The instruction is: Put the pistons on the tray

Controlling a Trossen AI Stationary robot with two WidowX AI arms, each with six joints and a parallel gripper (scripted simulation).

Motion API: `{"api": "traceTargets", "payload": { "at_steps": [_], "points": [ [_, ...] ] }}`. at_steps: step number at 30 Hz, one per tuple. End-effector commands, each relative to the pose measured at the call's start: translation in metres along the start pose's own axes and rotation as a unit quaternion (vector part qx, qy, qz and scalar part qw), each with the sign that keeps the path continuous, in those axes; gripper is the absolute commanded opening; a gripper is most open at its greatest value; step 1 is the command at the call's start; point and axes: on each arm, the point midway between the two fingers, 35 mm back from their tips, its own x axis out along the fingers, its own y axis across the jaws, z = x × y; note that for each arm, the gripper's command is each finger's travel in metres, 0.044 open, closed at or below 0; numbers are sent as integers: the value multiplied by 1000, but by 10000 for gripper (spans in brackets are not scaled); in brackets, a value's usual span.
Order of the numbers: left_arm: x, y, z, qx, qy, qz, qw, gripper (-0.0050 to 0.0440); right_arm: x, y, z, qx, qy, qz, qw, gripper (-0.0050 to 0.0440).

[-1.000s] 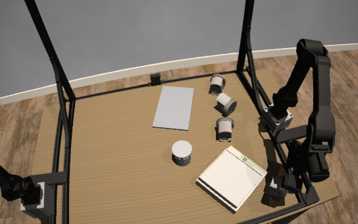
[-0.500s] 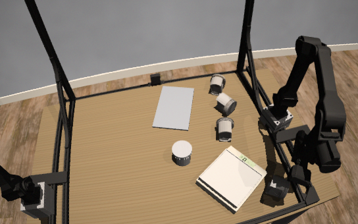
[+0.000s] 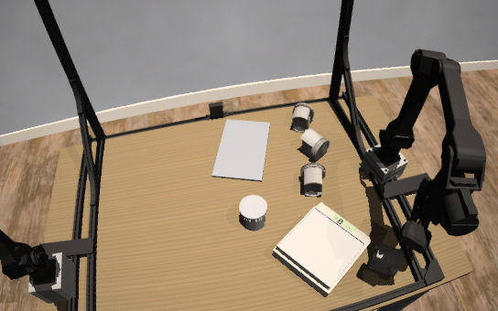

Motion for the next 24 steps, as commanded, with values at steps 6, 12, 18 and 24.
{"api": "traceTargets", "payload": {
  "at_steps": [6,12,18,24],
  "points": [
    [0,-2,1,111,-1,17,994,378,0,0,0,0,0,1,1000,440],
    [0,-2,1,163,-1,25,986,378,0,0,0,0,0,1,1000,440],
    [0,-2,1,241,-1,36,970,378,0,0,0,0,0,1,1000,440],
    [0,-2,1,304,0,45,952,378,0,0,0,0,0,1,1000,440]
  ]
}}
